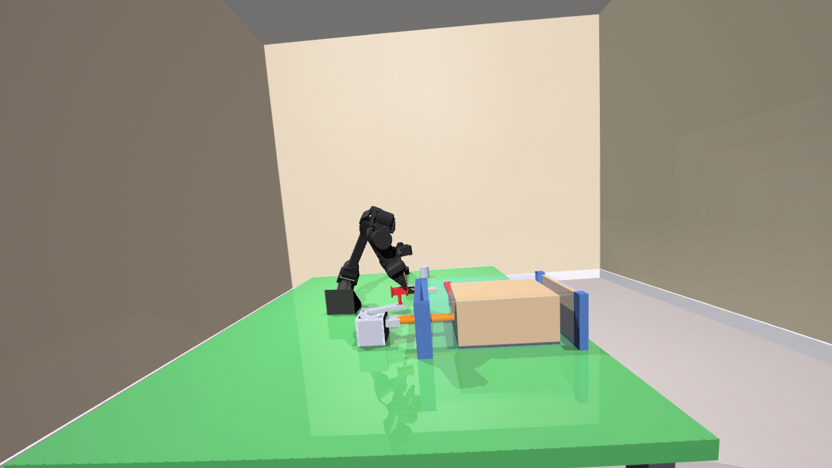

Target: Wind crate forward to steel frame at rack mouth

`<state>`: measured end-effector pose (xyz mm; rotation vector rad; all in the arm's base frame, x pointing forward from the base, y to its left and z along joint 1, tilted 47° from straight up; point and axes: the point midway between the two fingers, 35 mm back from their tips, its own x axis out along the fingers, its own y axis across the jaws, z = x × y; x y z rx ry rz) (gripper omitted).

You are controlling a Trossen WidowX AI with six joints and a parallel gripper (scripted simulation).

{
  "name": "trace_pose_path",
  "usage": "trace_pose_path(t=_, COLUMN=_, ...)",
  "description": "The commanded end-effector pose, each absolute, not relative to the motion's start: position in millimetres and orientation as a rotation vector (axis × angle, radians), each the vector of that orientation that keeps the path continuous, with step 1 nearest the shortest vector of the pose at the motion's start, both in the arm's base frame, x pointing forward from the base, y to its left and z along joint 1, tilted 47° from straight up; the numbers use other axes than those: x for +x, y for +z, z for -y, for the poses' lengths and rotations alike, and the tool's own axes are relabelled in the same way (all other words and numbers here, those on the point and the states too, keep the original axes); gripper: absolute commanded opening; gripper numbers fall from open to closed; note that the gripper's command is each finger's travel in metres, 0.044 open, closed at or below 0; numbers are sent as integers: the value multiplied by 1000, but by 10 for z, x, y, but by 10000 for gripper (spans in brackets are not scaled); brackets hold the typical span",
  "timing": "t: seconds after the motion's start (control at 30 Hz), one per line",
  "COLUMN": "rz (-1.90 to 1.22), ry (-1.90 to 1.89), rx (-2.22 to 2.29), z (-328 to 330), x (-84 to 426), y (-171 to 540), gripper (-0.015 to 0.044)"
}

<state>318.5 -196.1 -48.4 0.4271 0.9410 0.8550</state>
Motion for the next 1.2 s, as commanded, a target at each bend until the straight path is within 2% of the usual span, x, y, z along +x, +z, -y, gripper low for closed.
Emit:
trace_pose_path(t=0.0, rz=-939, ry=853, rx=433, z=1914, x=3181, y=-527, gripper=440)
trace_pose_path(t=0.8, rz=-940, ry=854, rx=432, z=1643, x=3135, y=-770, gripper=440)
trace_pose_path(t=1.17, rz=-943, ry=857, rx=427, z=1667, x=3141, y=-754, gripper=151)
